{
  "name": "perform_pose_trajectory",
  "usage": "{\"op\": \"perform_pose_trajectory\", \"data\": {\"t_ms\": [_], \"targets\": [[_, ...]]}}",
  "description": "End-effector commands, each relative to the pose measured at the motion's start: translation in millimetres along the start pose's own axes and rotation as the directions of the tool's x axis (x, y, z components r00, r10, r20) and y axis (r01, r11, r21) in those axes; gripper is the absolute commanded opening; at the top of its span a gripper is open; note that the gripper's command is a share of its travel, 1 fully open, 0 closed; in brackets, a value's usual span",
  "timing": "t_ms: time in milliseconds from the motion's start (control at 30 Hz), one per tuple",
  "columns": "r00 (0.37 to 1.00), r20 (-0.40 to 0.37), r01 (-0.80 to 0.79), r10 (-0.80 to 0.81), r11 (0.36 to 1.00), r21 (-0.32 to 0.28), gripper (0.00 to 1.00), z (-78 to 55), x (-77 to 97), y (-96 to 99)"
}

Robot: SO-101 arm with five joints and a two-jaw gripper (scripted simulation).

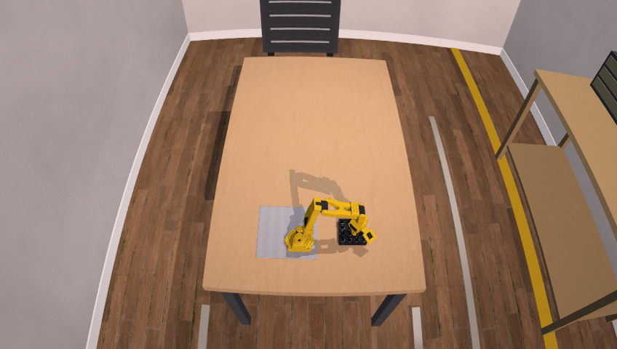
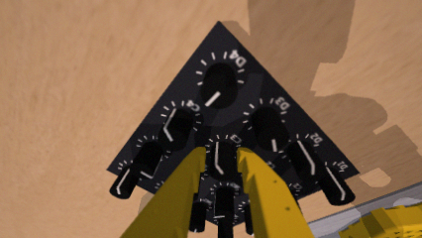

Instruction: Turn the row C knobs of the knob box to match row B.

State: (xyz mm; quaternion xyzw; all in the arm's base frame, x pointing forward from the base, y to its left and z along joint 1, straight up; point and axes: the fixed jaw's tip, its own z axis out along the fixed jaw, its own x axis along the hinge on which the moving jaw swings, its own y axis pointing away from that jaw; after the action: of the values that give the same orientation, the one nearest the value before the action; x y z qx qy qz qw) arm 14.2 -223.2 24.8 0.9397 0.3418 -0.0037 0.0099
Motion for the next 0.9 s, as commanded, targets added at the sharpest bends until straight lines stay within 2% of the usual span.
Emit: {"op": "perform_pose_trajectory", "data": {"t_ms": [0,867], "targets": [[1.0,-0.017,0.003,-0.002,1.0,0.02,0.1,6.7,4.4,-2.2],[1.0,-0.017,0.003,-0.002,1.0,0.02,0.06,6.6,4.4,-4.4]]}}
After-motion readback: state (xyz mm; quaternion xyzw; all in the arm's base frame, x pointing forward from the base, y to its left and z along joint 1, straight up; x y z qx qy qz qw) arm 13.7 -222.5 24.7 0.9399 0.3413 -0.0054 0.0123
